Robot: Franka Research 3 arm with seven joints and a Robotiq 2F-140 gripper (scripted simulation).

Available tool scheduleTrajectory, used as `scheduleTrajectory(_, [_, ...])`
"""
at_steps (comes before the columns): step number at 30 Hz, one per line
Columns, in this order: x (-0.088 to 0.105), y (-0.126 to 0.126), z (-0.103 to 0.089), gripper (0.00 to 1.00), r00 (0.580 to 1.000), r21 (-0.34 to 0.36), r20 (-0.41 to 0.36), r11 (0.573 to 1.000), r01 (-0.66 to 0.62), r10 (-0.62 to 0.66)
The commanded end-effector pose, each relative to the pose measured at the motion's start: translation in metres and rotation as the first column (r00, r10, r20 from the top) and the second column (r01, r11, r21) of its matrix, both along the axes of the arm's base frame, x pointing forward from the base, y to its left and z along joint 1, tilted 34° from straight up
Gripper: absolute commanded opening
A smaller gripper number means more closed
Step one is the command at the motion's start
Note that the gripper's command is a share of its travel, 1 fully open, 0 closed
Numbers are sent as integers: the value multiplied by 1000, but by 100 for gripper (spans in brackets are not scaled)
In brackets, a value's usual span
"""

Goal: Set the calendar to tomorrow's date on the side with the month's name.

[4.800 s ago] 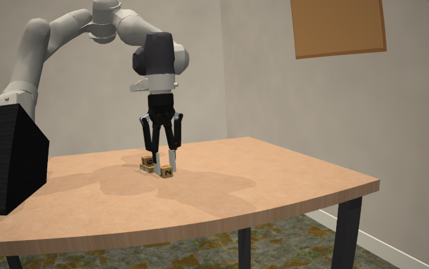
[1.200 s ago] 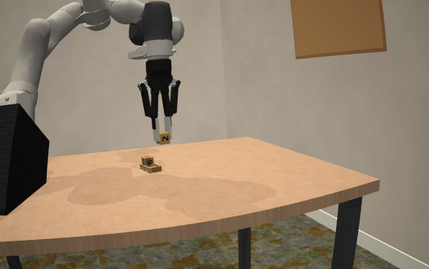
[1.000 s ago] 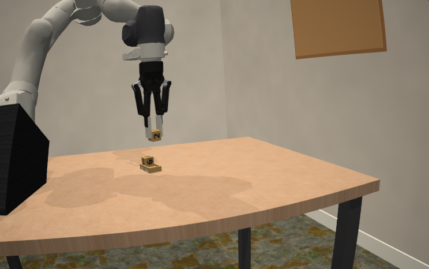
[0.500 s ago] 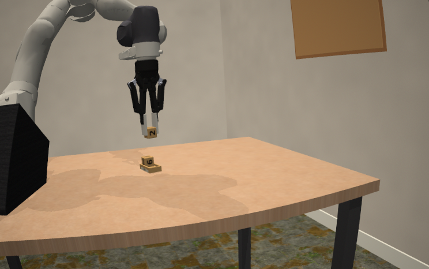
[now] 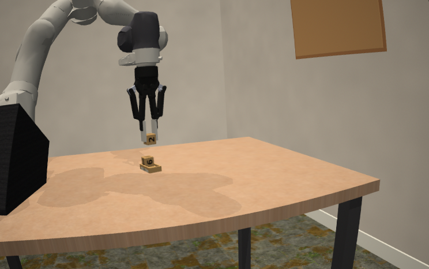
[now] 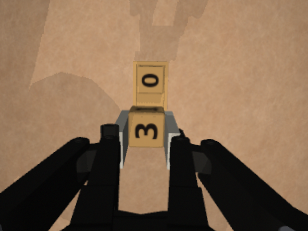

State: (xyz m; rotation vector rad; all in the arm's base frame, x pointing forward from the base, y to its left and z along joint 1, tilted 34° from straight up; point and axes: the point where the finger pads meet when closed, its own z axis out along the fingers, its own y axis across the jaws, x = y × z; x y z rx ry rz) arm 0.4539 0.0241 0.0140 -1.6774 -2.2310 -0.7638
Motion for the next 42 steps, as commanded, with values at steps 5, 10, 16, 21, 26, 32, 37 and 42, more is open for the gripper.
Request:
scheduleTrajectory(5, [5, 10, -14, 17, 1000, 0, 11, 1000, -2, 2])
scheduleTrajectory(10, [7, 18, -25, 17, 1000, 0, 11, 1000, -2, 2])
scheduleTrajectory(16, [8, 23, -33, 17, 1000, 0, 11, 1000, -2, 2])
scheduleTrajectory(21, [8, 24, -34, 17, 1000, 0, 11, 1000, -2, 2])
scheduleTrajectory(26, [8, 24, -34, 17, 1000, 0, 11, 1000, -2, 2])
scheduleTrajectory(32, [8, 24, -34, 17, 1000, 0, 11, 1000, -2, 2])
scheduleTrajectory(37, [8, 24, -34, 17, 1000, 0, 11, 1000, -2, 2])
scheduleTrajectory(42, [8, 24, -34, 17, 1000, 0, 11, 1000, -2, 2])
